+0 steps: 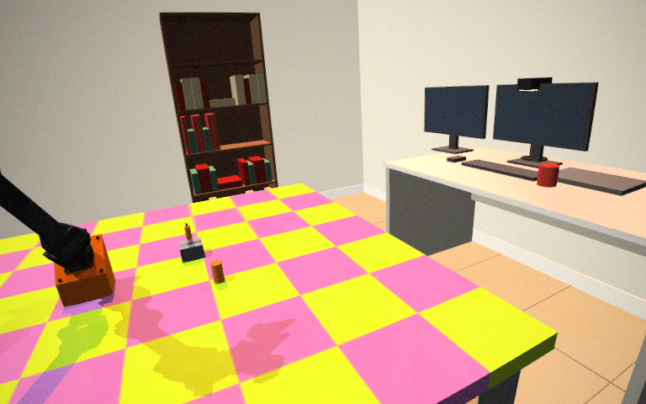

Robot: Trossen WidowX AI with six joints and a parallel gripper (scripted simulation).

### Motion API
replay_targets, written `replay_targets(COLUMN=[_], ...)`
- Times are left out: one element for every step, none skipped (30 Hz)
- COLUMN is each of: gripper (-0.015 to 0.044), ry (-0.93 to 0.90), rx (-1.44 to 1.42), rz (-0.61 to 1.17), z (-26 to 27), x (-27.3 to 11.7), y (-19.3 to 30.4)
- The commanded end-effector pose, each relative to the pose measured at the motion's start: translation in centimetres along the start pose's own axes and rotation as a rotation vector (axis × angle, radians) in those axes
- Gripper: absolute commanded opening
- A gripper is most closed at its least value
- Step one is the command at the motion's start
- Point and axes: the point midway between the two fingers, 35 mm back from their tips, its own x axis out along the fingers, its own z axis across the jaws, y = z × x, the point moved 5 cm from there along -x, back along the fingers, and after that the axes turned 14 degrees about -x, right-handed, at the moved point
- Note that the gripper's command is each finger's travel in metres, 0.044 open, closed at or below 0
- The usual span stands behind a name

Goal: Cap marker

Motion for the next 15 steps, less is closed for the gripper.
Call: replay_targets(gripper=[0.0374,0.0347,0.0321,0.0295,0.0269,0.0246,0.0246,0.0246,0.0246,0.0246,0.0246,0.0246,0.0246,0.0246,0.0246], ry=[-0.004,-0.015,-0.033,-0.053,-0.071,-0.086,-0.099,-0.110,-0.117,-0.122,-0.126,-0.127,-0.127,-0.124,-0.119], rx=[0.004,0.015,0.033,0.056,0.078,0.101,0.123,0.145,0.164,0.180,0.198,0.218,0.238,0.259,0.279], rz=[-0.004,-0.015,-0.035,-0.060,-0.086,-0.113,-0.141,-0.169,-0.195,-0.217,-0.241,-0.268,-0.296,-0.326,-0.356], z=[-0.1,-0.3,-0.8,-1.4,-2.1,-2.8,-3.6,-4.5,-5.3,-6.0,-6.8,-7.8,-8.8,-10.0,-11.2], x=[0.0,-0.2,-0.4,-0.6,-0.8,-1.1,-1.3,-1.5,-1.6,-1.7,-1.9,-2.0,-2.1,-2.2,-2.4], y=[-0.2,-0.8,-1.7,-2.9,-4.0,-5.2,-6.3,-7.3,-8.3,-9.0,-9.8,-10.6,-11.5,-12.3,-13.1])
